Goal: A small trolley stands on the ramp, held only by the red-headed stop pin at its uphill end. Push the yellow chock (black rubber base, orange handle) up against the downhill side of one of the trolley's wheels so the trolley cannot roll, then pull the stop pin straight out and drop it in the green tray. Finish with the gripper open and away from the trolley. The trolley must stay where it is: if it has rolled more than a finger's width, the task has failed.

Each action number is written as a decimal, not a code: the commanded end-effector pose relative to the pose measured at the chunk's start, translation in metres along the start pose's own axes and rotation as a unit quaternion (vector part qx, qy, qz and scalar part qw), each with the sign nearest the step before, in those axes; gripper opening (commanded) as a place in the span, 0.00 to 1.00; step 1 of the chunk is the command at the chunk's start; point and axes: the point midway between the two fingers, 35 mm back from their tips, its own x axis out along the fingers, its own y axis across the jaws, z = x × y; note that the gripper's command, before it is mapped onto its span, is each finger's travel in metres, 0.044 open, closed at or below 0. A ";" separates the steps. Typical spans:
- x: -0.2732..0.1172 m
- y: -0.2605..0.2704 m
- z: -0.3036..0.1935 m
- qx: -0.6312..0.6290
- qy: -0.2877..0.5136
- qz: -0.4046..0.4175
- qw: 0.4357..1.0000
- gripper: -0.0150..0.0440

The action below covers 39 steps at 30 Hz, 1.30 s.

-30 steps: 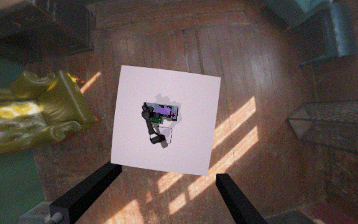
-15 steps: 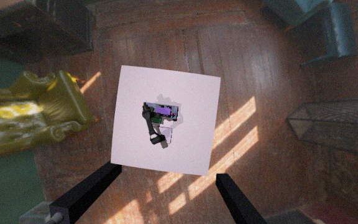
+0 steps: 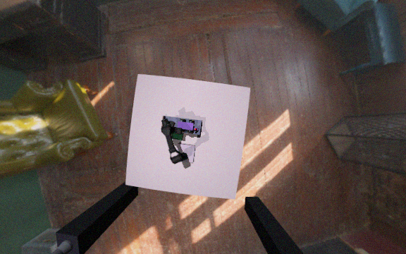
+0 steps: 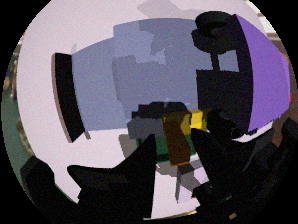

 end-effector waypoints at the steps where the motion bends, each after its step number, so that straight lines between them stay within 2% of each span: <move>1: -0.009 0.001 0.001 0.002 -0.002 -0.001 1.000 0.58; 17: -0.058 0.001 0.000 0.002 -0.003 -0.003 1.000 0.58; 21: -0.049 0.001 0.000 0.001 -0.001 -0.002 1.000 0.75; 25: -0.069 -0.006 0.010 0.045 -0.042 0.017 0.998 0.58; 39: -0.074 -0.056 0.030 -0.164 -0.045 -0.022 0.985 0.58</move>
